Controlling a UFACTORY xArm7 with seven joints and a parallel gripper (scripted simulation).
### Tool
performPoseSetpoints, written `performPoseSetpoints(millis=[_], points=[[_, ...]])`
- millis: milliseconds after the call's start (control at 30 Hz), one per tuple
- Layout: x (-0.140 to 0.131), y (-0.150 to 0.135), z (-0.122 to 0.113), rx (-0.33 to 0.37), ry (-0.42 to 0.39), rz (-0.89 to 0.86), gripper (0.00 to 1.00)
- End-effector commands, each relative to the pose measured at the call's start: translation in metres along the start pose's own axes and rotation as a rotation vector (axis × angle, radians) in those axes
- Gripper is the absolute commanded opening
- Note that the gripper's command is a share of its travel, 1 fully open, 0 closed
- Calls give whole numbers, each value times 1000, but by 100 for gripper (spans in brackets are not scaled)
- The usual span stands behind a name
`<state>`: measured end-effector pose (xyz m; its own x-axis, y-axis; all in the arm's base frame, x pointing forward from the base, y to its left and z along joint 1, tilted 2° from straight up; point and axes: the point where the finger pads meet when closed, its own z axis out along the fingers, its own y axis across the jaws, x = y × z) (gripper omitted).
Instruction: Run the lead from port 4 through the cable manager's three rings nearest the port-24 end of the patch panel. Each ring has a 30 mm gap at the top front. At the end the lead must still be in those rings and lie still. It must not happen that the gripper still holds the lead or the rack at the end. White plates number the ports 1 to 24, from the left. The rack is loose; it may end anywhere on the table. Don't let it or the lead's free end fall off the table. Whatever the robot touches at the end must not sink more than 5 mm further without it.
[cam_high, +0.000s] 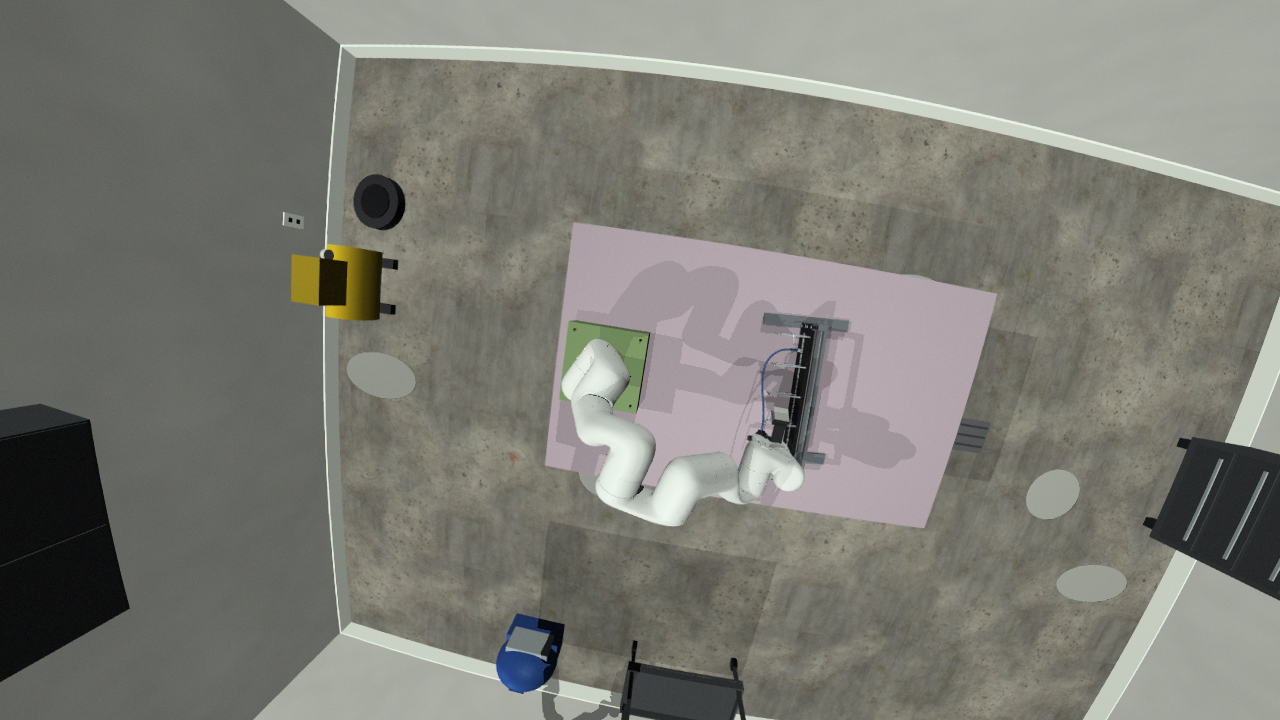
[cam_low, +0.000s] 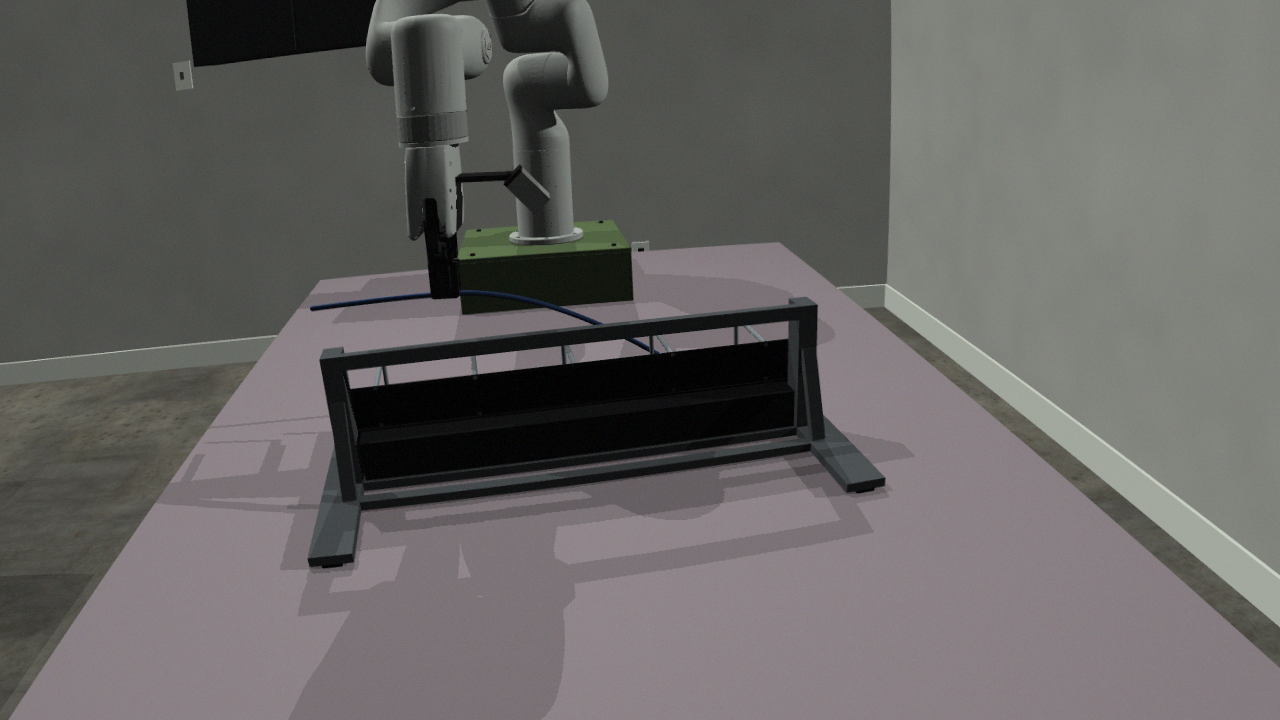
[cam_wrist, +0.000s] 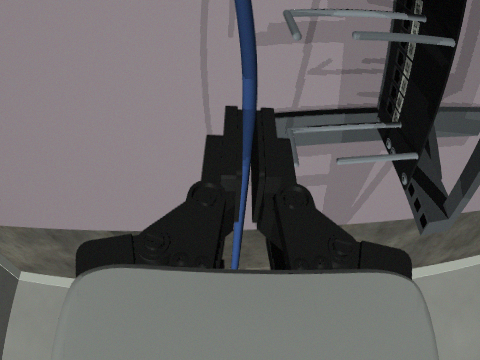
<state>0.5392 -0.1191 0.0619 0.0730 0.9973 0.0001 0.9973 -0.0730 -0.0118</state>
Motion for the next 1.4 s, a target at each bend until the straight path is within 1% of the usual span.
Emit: performPoseSetpoints(millis=[0,67,167,1367], points=[[-13,38,-14,23,11,-114,0],[-18,47,-18,23,11,-143,0],[-20,51,-20,23,12,-158,0],[-20,52,-20,23,12,-158,0]])
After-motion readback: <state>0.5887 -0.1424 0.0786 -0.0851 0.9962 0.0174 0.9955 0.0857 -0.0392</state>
